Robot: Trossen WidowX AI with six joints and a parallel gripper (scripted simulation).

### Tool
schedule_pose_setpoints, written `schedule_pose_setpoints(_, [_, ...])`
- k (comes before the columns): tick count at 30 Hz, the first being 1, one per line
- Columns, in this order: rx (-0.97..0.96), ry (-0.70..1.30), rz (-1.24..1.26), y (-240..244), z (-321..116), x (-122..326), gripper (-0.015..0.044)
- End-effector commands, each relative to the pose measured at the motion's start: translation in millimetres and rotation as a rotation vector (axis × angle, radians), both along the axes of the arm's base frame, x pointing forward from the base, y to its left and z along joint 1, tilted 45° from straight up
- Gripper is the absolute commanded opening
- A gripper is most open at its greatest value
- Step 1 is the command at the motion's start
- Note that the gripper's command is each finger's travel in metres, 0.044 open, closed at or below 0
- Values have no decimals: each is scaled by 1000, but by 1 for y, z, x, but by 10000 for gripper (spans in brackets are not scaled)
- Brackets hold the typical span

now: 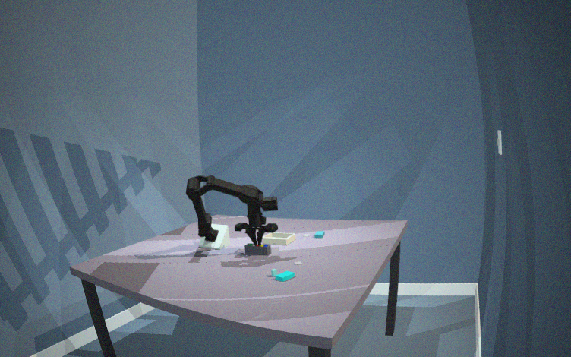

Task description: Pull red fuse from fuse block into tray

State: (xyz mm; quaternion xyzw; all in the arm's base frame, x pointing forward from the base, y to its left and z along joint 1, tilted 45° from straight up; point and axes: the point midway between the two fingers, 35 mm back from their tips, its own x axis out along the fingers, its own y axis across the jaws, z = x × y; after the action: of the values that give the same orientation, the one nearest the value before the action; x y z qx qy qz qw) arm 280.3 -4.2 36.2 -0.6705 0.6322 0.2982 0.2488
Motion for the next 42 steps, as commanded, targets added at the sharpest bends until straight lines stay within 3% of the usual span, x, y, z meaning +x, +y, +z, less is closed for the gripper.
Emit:
schedule_pose_setpoints(1, [-5, 6, 3, -2, -2, -1, 67])
schedule_pose_setpoints(5, [-5, 6, 3, -2, -2, -1, 67])
schedule_pose_setpoints(15, [-1, 2, 0, -1, -2, -1, 0])
schedule_pose_setpoints(42, [-1, 3, 1, 6, 6, 0, 0])
